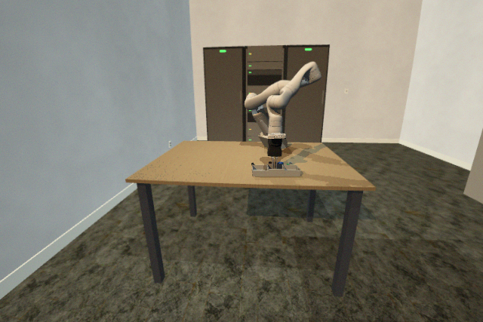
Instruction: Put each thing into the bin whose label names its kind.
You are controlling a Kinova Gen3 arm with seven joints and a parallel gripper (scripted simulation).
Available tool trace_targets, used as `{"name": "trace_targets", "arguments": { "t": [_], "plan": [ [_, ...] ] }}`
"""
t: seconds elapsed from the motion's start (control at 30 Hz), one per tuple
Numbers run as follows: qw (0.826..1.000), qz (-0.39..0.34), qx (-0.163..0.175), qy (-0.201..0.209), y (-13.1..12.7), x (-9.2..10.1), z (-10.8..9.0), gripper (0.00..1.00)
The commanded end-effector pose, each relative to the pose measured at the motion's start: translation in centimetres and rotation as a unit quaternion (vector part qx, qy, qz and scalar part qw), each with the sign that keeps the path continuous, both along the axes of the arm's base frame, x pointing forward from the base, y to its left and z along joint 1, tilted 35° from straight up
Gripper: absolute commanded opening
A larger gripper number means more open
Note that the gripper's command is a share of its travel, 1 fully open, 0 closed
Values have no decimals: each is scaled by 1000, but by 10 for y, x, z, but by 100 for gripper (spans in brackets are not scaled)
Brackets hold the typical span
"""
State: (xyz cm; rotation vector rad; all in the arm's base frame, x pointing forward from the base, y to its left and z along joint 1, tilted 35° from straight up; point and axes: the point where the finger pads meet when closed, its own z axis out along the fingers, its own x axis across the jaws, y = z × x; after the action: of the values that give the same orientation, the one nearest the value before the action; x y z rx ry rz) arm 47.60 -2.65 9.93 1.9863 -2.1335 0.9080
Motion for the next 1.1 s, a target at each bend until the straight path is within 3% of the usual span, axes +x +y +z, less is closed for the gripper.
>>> {"name": "trace_targets", "arguments": {
  "t": [0.0,0.27,0.5,0.67,1.07],
  "plan": [
    [1000,3,1,-1,3,1,2,31],
    [1000,3,1,-1,8,-3,10,31],
    [1000,3,1,-1,20,-11,30,31],
    [1000,3,1,-1,20,-11,30,31],
    [1000,3,2,-1,73,-5,3,31]
  ]
}}
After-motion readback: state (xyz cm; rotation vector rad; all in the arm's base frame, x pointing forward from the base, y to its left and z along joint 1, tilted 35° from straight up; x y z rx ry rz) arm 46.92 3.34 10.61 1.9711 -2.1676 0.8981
